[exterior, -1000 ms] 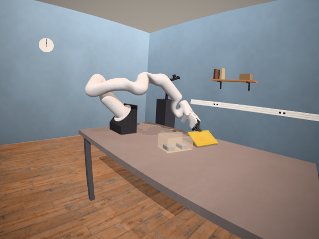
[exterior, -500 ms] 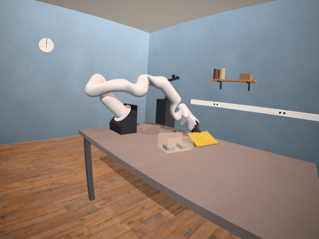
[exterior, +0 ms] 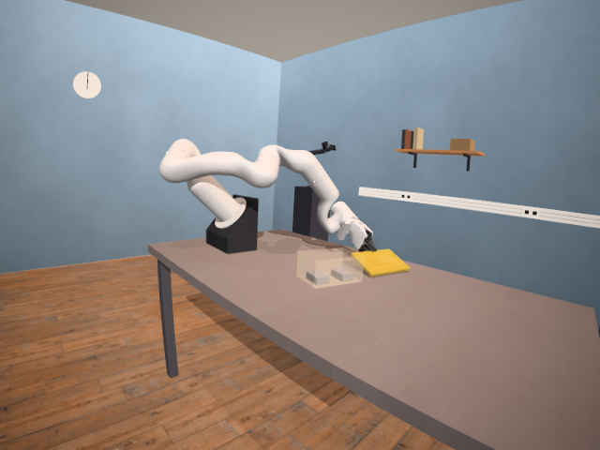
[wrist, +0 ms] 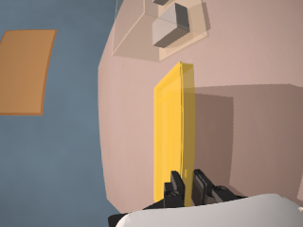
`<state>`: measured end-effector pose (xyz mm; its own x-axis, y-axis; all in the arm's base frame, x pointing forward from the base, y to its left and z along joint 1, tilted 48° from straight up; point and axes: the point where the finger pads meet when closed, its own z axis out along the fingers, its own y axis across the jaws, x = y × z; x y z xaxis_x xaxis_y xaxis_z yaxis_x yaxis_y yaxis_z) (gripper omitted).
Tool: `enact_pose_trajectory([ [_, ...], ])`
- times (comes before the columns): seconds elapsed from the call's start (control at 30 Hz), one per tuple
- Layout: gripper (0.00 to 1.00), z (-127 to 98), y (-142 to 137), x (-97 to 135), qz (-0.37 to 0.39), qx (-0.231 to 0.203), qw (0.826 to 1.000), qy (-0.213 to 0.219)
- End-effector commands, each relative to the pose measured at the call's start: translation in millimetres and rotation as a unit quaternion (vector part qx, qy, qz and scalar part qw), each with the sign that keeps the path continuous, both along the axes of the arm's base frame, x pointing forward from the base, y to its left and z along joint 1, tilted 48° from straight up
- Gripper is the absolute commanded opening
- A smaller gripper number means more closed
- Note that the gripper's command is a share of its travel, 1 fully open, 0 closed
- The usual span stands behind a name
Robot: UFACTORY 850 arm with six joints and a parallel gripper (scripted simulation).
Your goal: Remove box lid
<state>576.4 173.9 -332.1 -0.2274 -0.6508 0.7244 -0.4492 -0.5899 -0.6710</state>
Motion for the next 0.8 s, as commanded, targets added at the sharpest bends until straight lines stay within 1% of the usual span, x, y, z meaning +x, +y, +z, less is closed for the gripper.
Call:
enact_pose_trajectory([
  [0.0, 0.00, -4.7, -4.0, -2.5, 0.014, -0.004, 1.000, -0.013],
  [0.13, 0.00, -6.3, -5.8, -3.5, 0.016, -0.005, 1.000, -0.015],
  [0.27, 0.00, -7.5, -9.9, -6.2, 0.039, -0.012, 0.999, -0.035],
  [0.33, 0.00, -11.8, -12.3, -6.9, 0.040, -0.012, 0.999, -0.035],
  [0.77, 0.00, -12.8, -12.9, -7.1, 0.040, -0.012, 0.999, -0.035],
])
